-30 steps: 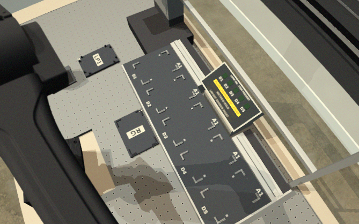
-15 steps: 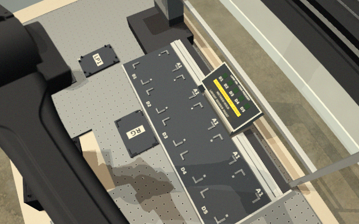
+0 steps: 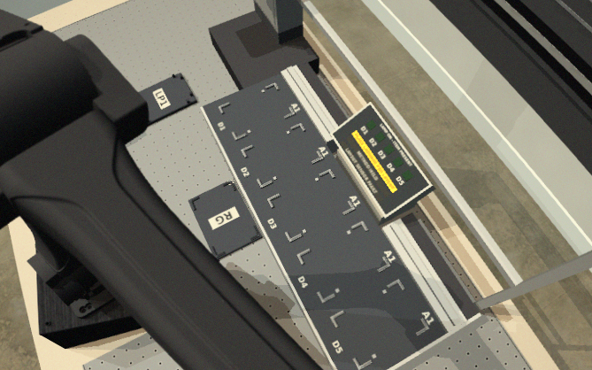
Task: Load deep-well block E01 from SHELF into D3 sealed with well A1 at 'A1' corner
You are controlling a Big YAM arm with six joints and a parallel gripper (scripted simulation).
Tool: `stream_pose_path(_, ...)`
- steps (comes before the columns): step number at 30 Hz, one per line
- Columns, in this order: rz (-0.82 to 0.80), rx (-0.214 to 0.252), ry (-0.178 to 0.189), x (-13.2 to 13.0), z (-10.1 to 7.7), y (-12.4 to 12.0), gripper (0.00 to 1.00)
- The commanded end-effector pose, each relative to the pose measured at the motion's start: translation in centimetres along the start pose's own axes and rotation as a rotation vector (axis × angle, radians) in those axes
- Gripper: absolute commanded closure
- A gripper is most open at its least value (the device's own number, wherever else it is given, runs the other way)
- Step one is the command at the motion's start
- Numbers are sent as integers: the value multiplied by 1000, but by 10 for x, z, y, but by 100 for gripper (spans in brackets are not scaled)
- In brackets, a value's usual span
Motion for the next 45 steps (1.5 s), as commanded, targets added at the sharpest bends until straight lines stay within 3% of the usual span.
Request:
stream_pose_path(1, 23, -30, 21, 27, -16, 4, 0)
stream_pose_path(3, 23, -30, 21, 27, -16, 4, 0)
stream_pose_path(4, 29, -9, 7, 24, -7, -3, 0)
stream_pose_path(5, 23, -29, 22, 34, -16, 2, 0)
stream_pose_path(6, 24, -35, 26, 25, -17, 0, 0)
stream_pose_path(37, 24, -35, 26, 25, -17, 0, 0)
stream_pose_path(39, 39, -67, 45, 25, -44, 4, 0)
stream_pose_path(45, 5, -64, 46, 29, -64, -1, 0)
Point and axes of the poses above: the point where the finger pads meet when closed, its own z axis out along the fingers, its own x axis across the jaws, y = z × x, the point moved 10 cm from there along -z, back along the fingers, and after that the axes turned 13 degrees about z, right-handed, at the moved point
